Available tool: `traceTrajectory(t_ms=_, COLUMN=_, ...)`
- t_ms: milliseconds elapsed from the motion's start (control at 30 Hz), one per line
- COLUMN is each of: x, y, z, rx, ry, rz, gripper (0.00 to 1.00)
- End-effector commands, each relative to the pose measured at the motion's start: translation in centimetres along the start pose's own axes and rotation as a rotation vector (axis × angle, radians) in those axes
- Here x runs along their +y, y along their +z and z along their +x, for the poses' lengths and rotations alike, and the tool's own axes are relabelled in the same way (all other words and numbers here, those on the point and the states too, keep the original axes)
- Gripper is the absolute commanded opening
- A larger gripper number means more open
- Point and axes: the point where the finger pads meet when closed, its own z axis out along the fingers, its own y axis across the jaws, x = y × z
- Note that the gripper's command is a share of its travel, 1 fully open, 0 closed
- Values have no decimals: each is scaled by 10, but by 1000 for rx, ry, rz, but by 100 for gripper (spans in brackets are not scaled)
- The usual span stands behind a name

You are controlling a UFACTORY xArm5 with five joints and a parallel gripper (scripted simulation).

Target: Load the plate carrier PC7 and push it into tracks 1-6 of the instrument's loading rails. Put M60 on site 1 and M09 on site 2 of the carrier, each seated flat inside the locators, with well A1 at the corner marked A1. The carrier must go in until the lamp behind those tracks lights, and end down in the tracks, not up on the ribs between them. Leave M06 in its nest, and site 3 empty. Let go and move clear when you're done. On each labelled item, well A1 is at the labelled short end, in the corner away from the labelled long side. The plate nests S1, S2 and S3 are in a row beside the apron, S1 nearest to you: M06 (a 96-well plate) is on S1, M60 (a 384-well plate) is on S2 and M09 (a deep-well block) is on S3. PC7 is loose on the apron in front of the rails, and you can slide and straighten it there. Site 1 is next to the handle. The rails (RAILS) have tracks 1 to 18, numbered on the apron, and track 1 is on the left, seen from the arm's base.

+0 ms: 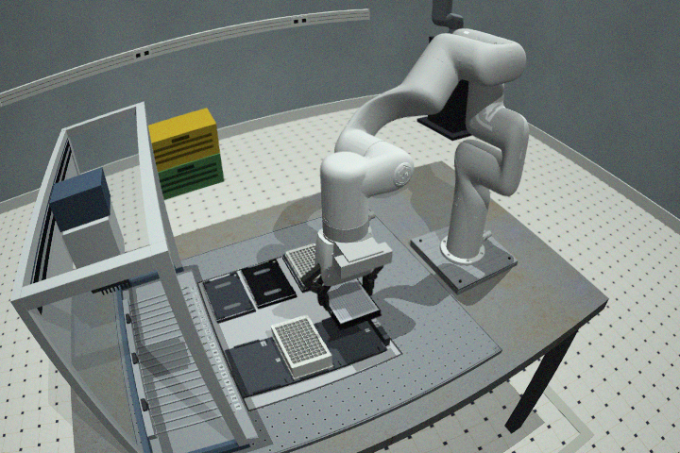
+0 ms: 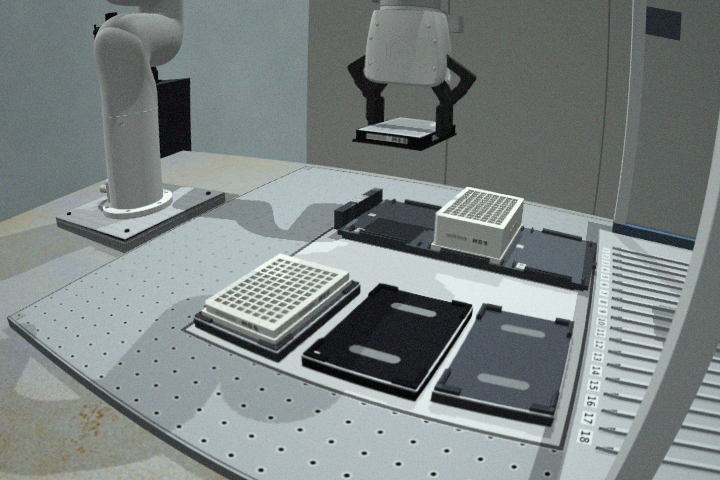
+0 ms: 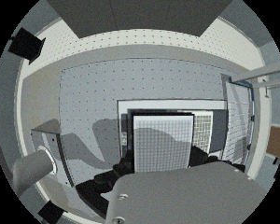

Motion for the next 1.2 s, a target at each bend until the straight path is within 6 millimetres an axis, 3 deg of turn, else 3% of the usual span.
traceTrajectory(t_ms=0, x=1, y=-1, z=1, rx=15, ry=1, rz=0, gripper=0)
traceTrajectory(t_ms=500, x=1, y=-1, z=1, rx=15, ry=1, rz=0, gripper=0)
traceTrajectory(t_ms=1167, x=1, y=29, z=1, rx=15, ry=1, rz=0, gripper=0)
